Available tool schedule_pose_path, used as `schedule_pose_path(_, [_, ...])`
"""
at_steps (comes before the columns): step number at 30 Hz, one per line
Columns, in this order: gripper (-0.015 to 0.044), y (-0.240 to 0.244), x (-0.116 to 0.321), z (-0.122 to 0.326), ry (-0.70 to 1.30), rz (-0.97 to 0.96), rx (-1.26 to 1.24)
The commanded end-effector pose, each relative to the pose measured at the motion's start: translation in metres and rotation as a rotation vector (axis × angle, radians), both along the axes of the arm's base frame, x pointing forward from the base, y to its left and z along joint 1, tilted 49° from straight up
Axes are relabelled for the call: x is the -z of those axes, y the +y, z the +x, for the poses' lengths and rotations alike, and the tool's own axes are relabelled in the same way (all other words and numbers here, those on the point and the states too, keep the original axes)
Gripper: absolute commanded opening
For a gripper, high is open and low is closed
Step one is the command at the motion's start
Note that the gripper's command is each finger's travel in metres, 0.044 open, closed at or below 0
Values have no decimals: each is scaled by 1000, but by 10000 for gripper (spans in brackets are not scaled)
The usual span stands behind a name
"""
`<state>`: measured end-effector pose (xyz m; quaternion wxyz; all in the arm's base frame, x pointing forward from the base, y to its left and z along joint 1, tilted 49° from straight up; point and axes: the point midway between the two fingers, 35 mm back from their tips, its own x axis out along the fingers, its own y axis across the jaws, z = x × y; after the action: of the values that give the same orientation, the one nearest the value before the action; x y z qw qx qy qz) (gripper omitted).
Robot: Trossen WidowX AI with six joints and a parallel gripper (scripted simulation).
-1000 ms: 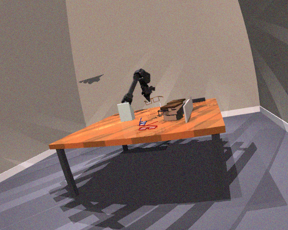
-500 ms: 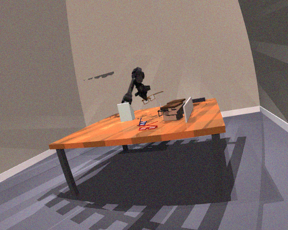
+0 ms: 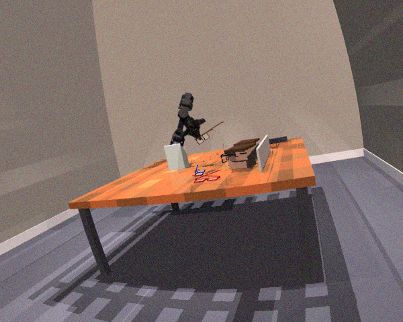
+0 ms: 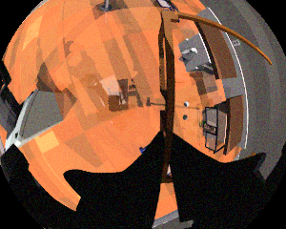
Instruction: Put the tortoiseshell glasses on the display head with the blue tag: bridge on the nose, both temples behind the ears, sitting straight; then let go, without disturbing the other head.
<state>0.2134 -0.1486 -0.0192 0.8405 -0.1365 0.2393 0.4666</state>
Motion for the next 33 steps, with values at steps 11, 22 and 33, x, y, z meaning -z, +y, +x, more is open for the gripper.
schedule_pose_path(11, [0, -24, 18, -25, -347, -189, -69])
schedule_pose_path(22, [0, -30, 21, -33, -410, -240, -82])
schedule_pose_path(33, [0, -30, 21, -33, -410, -240, -82])
